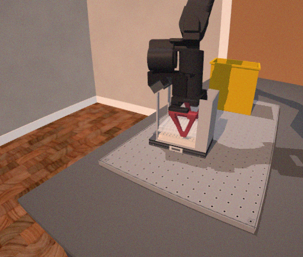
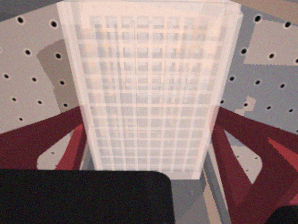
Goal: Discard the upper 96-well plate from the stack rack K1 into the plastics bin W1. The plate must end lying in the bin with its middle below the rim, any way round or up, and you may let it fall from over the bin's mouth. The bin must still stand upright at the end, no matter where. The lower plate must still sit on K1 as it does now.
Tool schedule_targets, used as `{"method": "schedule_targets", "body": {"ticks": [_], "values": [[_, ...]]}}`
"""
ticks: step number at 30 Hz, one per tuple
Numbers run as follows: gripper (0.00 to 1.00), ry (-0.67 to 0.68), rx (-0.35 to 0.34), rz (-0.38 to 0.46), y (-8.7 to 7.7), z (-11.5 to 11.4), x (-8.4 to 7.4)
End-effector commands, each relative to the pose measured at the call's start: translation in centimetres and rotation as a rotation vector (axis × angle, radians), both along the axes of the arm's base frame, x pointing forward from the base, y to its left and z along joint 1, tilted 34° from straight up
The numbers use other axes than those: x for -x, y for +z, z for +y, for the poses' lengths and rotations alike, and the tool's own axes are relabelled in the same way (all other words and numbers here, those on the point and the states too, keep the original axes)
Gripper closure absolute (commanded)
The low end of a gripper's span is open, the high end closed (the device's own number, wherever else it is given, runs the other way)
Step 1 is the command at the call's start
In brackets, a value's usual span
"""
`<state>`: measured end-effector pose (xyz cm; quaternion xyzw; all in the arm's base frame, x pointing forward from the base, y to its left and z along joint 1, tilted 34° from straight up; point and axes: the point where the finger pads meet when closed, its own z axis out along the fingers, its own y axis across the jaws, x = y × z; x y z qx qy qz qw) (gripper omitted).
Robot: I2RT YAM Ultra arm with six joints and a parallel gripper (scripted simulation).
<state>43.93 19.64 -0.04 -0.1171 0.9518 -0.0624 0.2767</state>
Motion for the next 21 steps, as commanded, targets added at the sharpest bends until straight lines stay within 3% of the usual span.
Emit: {"method": "schedule_targets", "body": {"ticks": [1,21], "values": [[1.0,0.004,-0.01,-0.032,1.7,0.5,0.6],[1.0,0.004,-0.003,-0.022,4.0,0.5,2.5]]}}
